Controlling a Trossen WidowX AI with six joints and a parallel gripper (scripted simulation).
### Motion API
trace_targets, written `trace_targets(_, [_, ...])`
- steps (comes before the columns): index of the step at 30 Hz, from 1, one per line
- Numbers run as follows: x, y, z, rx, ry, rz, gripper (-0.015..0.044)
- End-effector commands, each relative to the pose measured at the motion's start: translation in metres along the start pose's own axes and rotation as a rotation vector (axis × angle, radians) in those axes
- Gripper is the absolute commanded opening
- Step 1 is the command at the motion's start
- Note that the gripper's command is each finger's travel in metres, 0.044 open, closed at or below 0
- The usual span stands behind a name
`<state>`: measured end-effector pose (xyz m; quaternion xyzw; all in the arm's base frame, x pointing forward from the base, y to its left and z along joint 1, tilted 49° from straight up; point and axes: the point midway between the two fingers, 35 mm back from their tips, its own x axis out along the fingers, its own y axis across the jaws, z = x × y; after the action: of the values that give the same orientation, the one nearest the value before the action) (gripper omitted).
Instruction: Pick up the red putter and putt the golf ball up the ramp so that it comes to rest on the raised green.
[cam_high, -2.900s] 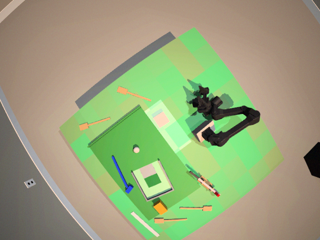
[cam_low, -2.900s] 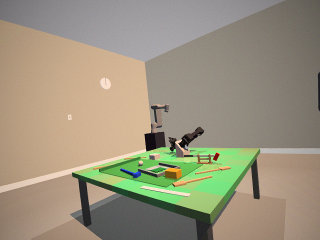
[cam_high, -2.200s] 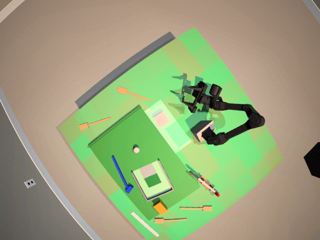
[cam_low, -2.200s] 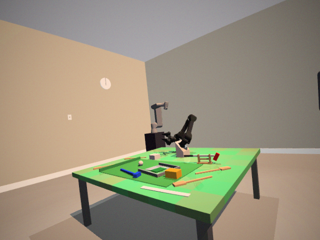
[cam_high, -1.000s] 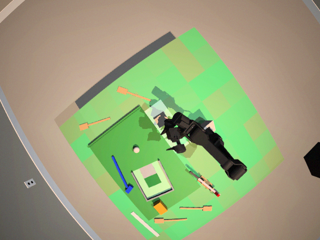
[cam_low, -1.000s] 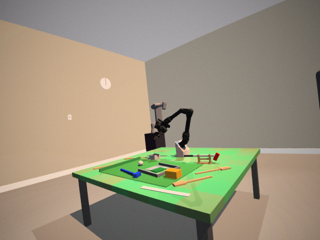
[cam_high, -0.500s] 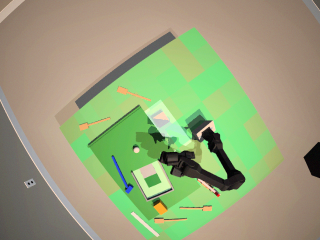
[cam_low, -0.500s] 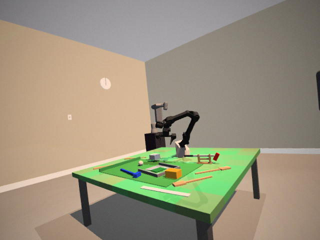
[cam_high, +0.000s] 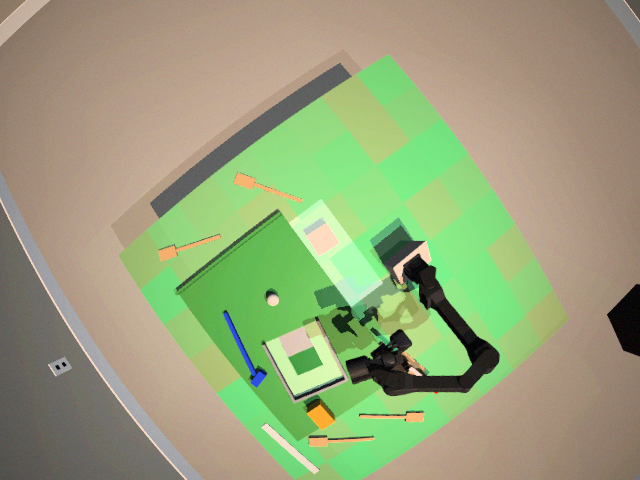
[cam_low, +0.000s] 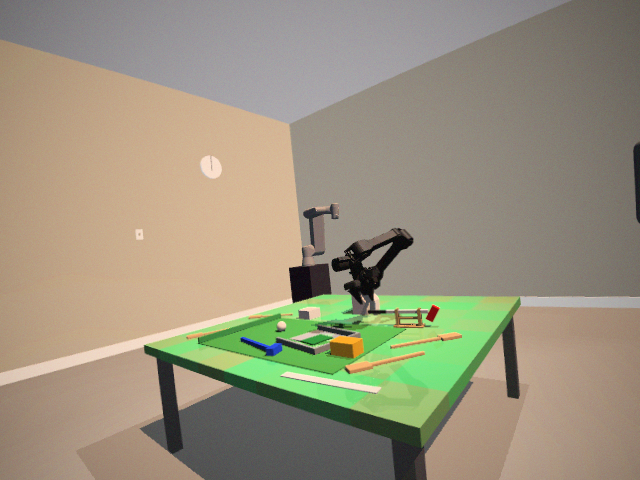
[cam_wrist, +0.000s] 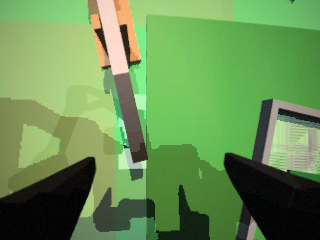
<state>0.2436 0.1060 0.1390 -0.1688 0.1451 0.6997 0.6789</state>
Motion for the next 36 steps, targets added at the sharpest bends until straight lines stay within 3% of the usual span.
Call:
trace_targets(1, [0.013, 0.017, 0.025, -0.188, 0.001, 0.091, 0.044])
trace_targets(36, [0.064, 0.021, 0.014, -0.189, -0.001, 0.09, 0.044])
